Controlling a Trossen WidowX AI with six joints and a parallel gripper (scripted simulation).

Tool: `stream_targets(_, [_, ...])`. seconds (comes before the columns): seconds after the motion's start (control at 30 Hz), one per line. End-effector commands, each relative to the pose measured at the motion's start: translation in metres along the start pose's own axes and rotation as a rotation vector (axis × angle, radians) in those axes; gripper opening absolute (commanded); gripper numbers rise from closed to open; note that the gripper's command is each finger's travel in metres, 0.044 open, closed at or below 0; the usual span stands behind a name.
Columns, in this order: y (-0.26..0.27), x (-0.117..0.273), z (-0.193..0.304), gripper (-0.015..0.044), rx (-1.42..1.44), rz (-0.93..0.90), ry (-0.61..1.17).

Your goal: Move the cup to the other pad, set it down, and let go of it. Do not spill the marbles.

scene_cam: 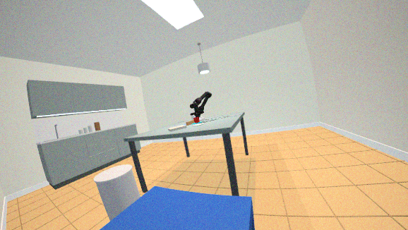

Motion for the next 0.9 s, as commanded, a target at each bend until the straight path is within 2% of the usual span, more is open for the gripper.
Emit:
stream_targets(0.0, [0.0,0.0,0.0,0.0128,0.001,0.0,0.0])
stream_targets(0.87, [-0.002,0.025,0.0,0.0128,-0.002,0.0,0.002])
Point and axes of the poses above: the point midway between the two fingers, 35 mm back from their tips, its own x axis back along the fingers, its own y axis across the jaws, z = x × y, the point moved 3 cm from there along x, back along the fingers, and after that the axes turned 8 degrees about x, right-handed, at the moved point
